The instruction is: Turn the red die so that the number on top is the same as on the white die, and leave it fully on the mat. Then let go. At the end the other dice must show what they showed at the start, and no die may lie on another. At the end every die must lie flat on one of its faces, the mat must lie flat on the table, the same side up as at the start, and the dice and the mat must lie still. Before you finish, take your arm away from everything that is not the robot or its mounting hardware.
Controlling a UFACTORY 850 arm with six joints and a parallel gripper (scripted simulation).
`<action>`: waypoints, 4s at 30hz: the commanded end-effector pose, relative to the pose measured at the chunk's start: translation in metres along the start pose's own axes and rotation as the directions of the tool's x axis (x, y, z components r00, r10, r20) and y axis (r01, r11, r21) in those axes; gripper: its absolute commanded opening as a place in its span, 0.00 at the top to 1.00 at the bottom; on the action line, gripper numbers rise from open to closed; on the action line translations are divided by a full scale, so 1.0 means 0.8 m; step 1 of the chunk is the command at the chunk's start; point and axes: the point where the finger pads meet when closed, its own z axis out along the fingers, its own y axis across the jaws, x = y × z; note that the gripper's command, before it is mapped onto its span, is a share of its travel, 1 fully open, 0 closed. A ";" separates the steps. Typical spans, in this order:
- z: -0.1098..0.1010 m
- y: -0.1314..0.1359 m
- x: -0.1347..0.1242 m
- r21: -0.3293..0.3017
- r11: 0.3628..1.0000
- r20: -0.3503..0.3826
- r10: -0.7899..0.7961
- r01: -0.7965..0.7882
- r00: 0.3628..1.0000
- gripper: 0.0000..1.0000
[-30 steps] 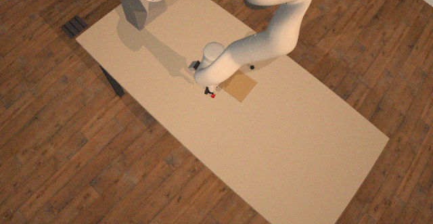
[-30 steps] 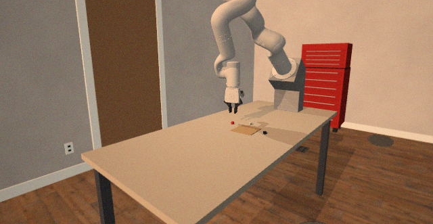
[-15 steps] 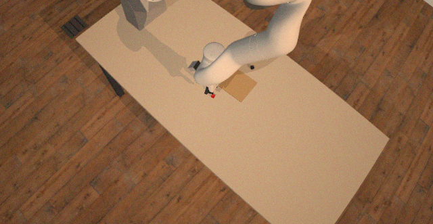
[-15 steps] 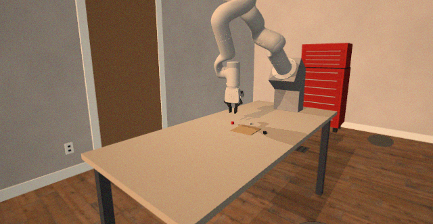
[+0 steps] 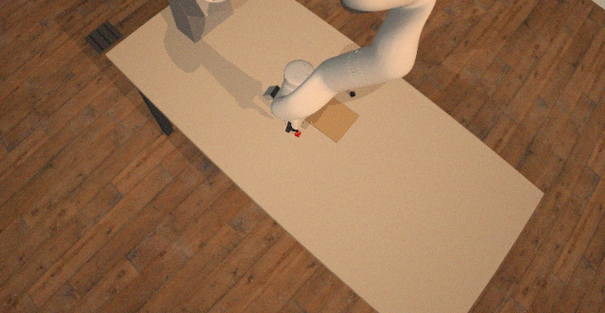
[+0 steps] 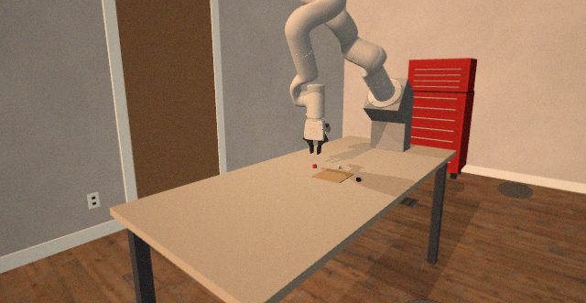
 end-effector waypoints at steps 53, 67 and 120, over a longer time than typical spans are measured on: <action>0.061 0.001 0.001 0.000 1.000 0.000 0.000 0.000 1.000 0.69; 0.061 0.001 0.001 0.000 1.000 0.000 0.000 0.000 1.000 0.69; 0.085 0.001 0.001 0.000 1.000 0.000 0.000 0.000 1.000 0.69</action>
